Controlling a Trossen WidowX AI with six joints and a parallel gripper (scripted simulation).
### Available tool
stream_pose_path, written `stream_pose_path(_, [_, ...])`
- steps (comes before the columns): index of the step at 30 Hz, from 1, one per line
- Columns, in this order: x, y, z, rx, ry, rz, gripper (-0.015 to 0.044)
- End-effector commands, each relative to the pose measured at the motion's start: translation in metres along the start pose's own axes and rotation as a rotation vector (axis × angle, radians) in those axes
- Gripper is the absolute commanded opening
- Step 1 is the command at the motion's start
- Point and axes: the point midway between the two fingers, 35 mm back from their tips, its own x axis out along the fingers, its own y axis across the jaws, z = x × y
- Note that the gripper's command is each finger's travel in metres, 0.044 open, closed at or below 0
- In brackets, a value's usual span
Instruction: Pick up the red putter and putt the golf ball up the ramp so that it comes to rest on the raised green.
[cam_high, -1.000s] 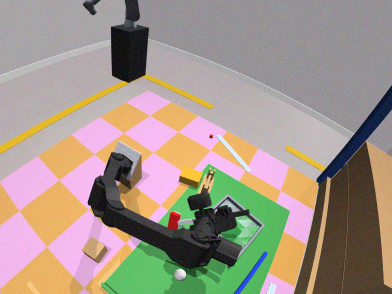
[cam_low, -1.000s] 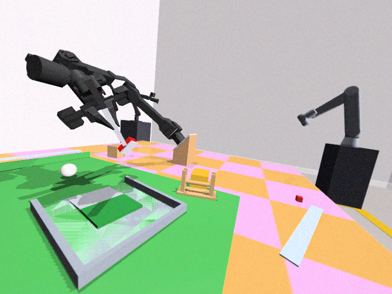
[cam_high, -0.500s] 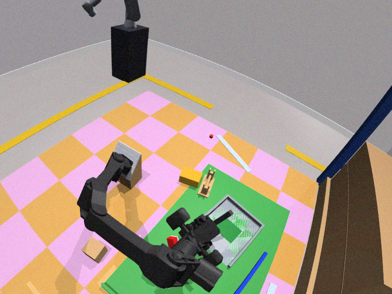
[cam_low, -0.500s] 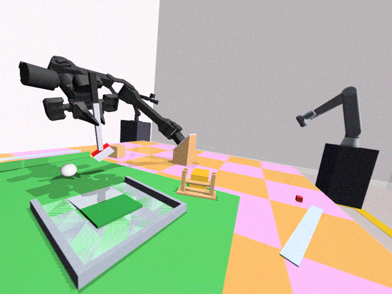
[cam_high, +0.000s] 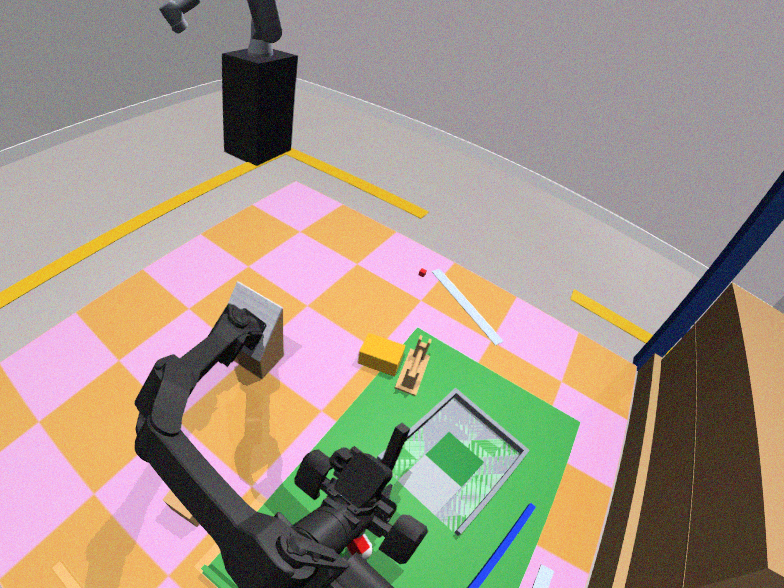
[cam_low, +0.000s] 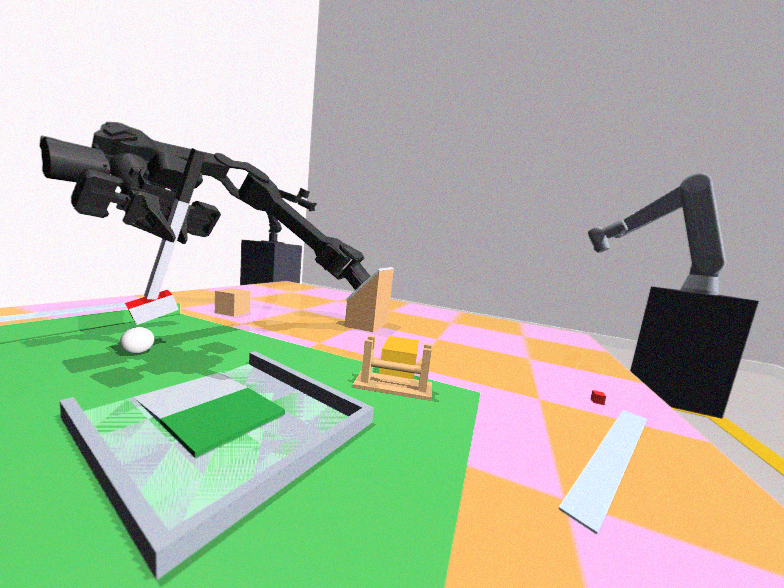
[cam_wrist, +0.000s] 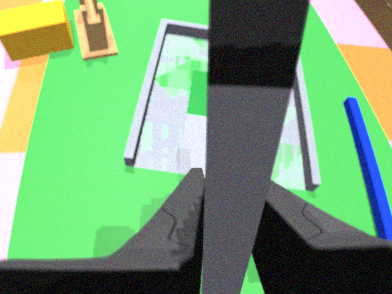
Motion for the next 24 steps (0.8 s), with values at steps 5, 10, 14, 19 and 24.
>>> stream_pose_path(5, [-0.03,0.004,-0.012,-0.237,-0.011,-0.067,0.0])
stream_pose_path(10, [-0.045,0.008,-0.018,-0.357,-0.005,-0.1,0.0])
stream_pose_path(14, [-0.045,0.008,-0.019,-0.362,-0.005,-0.101,0.0])
stream_pose_path(19, [-0.044,0.008,-0.024,-0.362,-0.004,-0.101,0.0])
stream_pose_path(24, [-0.037,0.011,-0.044,-0.363,-0.002,-0.101,0.0])
